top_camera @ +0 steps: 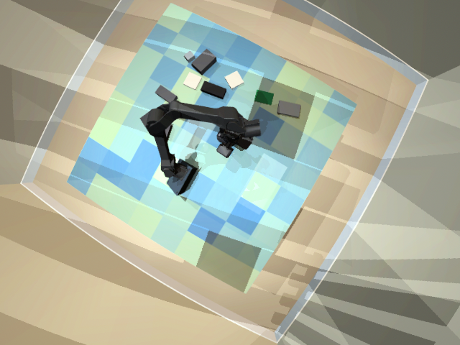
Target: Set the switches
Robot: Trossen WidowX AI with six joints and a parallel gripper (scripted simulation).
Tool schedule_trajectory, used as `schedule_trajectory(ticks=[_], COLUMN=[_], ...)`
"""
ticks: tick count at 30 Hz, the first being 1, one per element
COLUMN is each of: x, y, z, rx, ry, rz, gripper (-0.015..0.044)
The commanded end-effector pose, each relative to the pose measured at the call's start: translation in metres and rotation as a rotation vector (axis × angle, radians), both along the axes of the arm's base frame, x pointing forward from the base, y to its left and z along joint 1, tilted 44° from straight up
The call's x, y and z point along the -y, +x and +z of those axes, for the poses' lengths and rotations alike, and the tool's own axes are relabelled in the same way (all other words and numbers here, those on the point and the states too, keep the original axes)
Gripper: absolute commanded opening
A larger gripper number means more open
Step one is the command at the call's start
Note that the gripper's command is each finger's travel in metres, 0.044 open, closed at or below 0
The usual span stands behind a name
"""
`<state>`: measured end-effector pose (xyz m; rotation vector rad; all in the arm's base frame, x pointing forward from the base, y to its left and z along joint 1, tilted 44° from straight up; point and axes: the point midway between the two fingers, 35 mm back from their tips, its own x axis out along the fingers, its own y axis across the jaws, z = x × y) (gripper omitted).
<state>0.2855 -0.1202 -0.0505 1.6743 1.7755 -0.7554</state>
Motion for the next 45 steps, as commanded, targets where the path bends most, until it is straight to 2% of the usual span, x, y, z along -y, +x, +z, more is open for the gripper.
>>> schedule_trajectory(ticks=[1, 45], x=[-0.005, 0.0], y=[-0.001, -0.002], z=[-0.007, -0.042], rx=[-0.012, -0.011], ry=[0.012, 0.011], rz=[0.017, 0.017], gripper=[0.0338, 0.0338])
